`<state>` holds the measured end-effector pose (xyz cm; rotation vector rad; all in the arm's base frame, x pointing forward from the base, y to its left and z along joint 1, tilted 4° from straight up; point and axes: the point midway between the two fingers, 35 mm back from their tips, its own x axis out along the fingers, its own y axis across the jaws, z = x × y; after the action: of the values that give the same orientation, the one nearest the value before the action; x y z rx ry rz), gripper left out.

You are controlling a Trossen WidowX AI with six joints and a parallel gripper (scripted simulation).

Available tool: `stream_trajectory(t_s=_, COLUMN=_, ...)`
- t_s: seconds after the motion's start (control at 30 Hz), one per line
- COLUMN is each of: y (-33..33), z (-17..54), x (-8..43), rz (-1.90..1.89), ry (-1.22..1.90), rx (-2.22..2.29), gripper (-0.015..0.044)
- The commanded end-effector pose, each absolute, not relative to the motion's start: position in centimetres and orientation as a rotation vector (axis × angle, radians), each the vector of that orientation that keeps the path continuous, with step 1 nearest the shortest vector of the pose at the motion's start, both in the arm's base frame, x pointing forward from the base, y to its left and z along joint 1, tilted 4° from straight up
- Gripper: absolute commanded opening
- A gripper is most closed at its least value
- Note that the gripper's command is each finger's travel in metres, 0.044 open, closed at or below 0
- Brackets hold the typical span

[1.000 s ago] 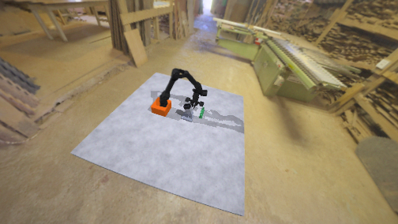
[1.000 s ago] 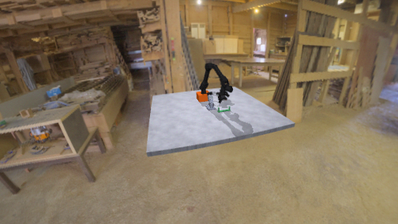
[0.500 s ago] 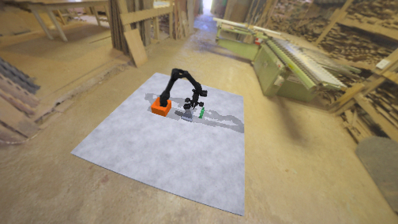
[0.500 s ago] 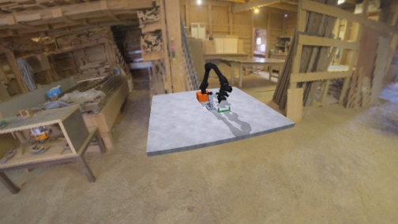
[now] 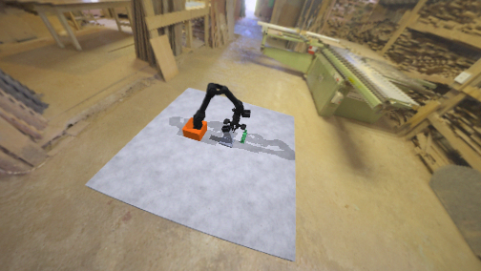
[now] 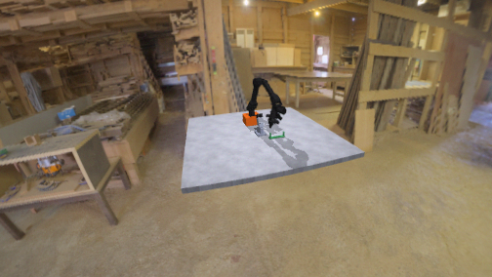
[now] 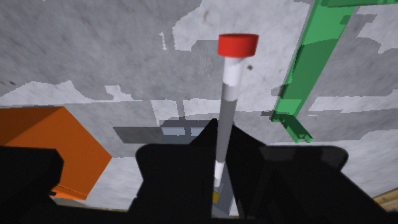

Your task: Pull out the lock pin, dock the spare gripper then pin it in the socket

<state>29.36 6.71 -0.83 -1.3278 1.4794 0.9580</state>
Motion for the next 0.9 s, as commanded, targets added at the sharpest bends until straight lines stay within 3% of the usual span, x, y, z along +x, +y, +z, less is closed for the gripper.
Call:
stream_trajectory(t_s=0.0, y=6.5, z=-0.8, x=29.2, rz=0.958, ry=1.481, rx=-1.336, gripper=0.0)
stream_trajectory(t_s=0.87, y=5.3, z=-0.8, x=29.1, rz=0.961, ry=1.482, rx=-1.335, gripper=0.0)
